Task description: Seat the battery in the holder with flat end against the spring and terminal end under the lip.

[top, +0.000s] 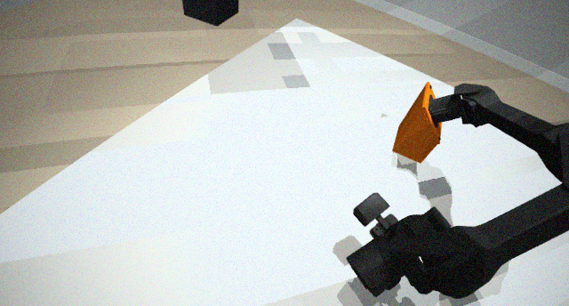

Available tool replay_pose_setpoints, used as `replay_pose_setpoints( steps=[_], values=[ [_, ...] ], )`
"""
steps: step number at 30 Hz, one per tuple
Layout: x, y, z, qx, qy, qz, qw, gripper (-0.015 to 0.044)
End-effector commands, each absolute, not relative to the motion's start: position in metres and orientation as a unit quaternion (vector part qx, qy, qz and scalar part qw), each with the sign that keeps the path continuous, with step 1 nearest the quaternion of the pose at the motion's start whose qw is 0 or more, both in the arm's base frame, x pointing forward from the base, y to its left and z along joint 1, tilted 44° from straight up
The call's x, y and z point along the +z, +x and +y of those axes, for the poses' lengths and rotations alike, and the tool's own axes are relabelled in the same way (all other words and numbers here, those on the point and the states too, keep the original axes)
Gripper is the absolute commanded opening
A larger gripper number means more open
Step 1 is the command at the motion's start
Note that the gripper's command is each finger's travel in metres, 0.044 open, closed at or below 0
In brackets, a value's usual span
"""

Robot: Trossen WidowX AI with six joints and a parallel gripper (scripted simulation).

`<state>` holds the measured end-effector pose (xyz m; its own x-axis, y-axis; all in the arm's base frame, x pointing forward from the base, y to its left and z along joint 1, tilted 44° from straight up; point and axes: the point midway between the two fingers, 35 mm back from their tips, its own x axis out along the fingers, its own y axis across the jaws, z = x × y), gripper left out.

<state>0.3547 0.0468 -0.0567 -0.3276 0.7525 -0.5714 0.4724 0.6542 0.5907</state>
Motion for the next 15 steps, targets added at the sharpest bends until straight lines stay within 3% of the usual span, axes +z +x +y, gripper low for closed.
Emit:
replay_pose_setpoints(
  steps=[1, 15],
  values=[
    [-0.0605, 0.3556, 0.0467, 0.156, 0.381, 0.795, 0.444, 0.0059],
    [-0.0618, 0.3544, 0.0484, 0.142, 0.382, 0.786, 0.465, 0.0059]
  ],
)
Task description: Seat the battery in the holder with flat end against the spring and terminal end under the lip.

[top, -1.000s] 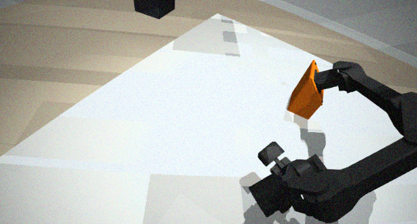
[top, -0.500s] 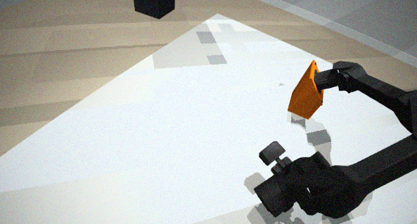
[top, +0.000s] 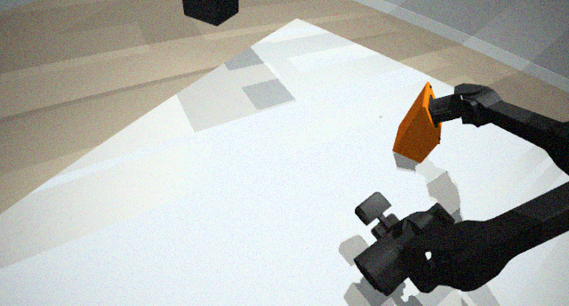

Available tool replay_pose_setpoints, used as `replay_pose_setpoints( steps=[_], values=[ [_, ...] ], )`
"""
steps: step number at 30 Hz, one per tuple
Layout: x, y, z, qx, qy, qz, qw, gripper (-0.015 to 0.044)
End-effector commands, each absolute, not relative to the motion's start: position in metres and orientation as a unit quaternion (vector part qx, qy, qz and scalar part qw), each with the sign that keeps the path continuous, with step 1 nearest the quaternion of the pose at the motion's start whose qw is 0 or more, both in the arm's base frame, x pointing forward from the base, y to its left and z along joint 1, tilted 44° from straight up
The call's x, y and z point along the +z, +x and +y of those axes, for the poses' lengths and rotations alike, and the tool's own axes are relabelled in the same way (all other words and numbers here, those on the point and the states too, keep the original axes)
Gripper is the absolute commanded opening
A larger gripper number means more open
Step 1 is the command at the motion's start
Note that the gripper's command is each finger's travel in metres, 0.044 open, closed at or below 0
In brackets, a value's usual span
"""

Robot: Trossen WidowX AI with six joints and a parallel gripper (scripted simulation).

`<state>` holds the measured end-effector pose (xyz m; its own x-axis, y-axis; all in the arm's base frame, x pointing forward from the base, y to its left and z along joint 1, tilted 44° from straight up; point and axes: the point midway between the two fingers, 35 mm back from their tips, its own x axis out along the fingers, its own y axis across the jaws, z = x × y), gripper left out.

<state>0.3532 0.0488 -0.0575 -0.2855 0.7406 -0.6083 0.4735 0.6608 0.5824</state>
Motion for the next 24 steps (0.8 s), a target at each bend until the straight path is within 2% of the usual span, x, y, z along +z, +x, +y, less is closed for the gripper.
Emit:
replay_pose_setpoints(
  steps=[1, 24],
  values=[
    [-0.0619, 0.3543, 0.0486, 0.141, 0.383, 0.785, 0.467, 0.0059],
    [-0.0624, 0.3516, 0.0517, 0.119, 0.387, 0.766, 0.500, 0.0059]
  ],
)
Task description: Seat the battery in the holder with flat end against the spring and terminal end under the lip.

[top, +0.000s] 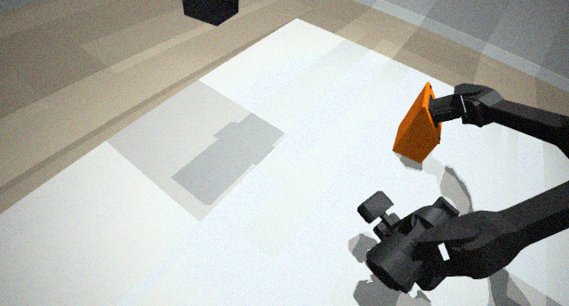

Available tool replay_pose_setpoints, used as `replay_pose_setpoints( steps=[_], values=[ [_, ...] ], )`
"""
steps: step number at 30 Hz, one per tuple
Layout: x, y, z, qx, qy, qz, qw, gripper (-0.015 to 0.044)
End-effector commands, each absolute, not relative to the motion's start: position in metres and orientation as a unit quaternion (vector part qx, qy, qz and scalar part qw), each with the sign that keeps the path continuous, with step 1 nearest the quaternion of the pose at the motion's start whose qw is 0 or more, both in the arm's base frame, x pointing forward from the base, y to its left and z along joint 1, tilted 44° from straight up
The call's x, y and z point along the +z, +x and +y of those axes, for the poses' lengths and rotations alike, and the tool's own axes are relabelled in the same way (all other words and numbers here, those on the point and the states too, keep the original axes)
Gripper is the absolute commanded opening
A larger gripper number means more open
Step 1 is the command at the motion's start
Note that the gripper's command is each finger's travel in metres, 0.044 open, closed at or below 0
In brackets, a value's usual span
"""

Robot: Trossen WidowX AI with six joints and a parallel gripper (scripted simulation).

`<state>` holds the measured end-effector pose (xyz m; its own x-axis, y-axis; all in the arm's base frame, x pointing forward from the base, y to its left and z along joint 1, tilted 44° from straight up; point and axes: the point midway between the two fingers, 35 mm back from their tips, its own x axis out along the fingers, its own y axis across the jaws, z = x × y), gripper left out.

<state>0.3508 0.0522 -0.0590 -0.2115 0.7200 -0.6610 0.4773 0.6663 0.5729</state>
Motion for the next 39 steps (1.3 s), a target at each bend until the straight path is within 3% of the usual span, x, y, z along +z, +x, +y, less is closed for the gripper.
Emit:
replay_pose_setpoints(
  steps=[1, 39],
  values=[
    [-0.0624, 0.3514, 0.0518, 0.118, 0.387, 0.765, 0.501, 0.0059],
    [-0.0585, 0.3431, 0.0585, 0.092, 0.398, 0.737, 0.539, 0.0059]
  ],
)
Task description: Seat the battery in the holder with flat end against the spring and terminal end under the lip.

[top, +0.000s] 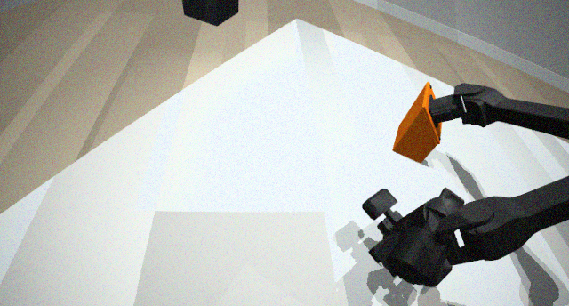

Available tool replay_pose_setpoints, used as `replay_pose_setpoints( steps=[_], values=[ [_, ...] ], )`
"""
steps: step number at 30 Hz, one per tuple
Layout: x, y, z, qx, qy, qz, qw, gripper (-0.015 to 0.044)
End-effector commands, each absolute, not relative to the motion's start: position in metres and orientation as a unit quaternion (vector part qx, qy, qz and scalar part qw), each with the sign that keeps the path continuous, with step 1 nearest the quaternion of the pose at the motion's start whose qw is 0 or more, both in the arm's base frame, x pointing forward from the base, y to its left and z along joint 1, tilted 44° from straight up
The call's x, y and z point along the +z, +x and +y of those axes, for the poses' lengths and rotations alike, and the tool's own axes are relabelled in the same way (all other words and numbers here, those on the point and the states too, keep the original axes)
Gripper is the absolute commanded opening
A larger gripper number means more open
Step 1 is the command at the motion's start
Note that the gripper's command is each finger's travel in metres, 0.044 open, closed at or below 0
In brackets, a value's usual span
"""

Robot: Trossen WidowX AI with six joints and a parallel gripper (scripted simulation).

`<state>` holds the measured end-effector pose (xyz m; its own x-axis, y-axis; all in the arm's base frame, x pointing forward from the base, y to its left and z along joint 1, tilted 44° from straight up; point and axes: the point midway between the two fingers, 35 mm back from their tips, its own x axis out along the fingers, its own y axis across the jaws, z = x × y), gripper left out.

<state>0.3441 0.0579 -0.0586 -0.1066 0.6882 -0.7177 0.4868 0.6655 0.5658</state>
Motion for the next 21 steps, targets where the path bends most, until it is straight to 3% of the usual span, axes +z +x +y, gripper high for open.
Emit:
replay_pose_setpoints(
  steps=[1, 21],
  values=[
    [-0.0582, 0.3426, 0.0588, 0.092, 0.398, 0.737, 0.539, 0.0059],
    [-0.0548, 0.3345, 0.0629, 0.089, 0.400, 0.733, 0.542, 0.0059]
  ],
)
